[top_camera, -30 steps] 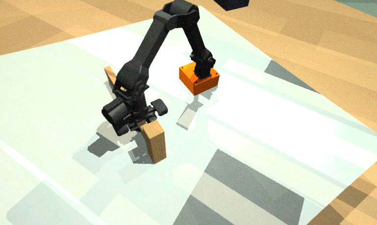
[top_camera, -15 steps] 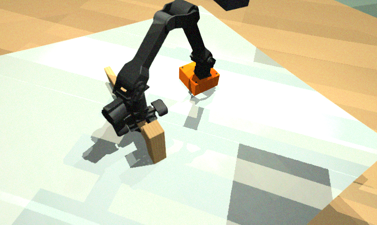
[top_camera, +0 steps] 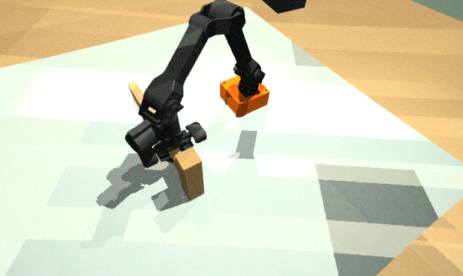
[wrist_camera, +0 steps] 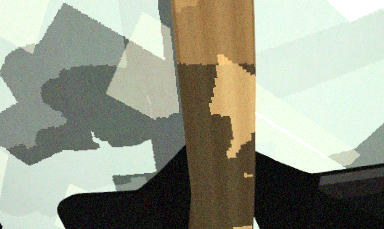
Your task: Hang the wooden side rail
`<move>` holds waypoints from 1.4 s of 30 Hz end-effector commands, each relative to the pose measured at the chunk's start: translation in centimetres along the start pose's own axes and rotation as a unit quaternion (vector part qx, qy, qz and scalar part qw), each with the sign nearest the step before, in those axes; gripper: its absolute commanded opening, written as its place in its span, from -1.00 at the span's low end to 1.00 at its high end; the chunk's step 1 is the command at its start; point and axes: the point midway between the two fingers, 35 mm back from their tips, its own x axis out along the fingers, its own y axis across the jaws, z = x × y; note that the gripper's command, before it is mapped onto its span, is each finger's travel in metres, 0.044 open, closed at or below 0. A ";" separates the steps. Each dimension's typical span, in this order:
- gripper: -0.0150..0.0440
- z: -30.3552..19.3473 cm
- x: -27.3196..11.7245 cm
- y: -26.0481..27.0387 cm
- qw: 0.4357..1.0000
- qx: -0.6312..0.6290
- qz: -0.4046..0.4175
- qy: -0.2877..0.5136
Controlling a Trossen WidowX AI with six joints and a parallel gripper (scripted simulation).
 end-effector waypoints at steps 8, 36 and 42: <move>-0.49 -0.2 -0.2 0.2 1.000 0.001 0.004 0.002; -0.49 -0.2 0.3 0.2 1.000 0.001 0.004 0.002; -0.49 -0.2 0.4 0.2 1.000 0.001 0.004 0.002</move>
